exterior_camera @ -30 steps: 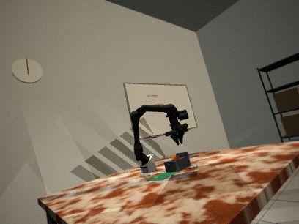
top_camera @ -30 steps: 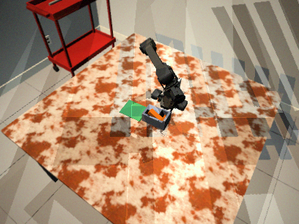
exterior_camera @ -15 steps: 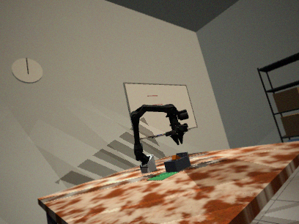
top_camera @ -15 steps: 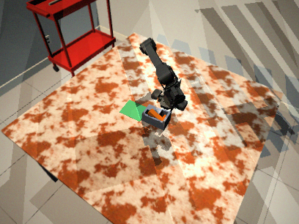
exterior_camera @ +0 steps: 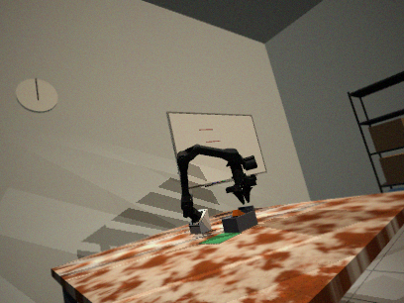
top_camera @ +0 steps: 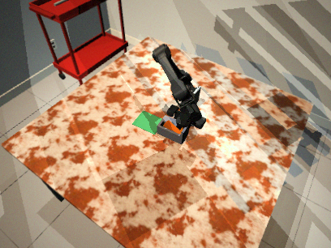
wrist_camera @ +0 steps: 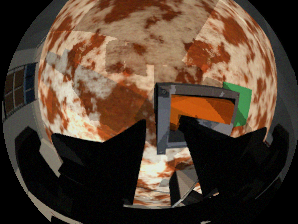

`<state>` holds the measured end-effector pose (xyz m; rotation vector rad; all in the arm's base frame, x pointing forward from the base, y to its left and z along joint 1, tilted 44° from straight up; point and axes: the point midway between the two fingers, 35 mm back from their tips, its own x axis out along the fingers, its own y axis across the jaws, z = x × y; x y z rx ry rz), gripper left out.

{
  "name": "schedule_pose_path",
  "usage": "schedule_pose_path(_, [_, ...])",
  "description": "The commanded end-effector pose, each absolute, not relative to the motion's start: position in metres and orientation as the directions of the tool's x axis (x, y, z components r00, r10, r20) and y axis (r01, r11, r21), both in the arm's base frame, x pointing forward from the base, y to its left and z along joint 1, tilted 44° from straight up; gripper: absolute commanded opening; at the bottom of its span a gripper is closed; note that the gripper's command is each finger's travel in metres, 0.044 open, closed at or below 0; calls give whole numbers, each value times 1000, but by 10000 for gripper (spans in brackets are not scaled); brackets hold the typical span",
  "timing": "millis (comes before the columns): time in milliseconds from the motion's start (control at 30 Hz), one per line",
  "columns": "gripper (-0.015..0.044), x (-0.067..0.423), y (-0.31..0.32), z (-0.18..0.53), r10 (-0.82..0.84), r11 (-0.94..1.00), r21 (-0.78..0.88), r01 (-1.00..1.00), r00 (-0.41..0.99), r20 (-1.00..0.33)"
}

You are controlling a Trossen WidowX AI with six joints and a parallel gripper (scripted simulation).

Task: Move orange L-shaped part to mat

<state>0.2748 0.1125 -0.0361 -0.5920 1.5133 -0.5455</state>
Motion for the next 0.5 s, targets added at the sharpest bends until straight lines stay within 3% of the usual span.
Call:
schedule_pose_path(0, [180, 269, 89, -57, -678, 735, -677, -44, -26, -735])
schedule_pose_path(467, [180, 269, 81, -66, -678, 735, -677, -44, -26, -735])
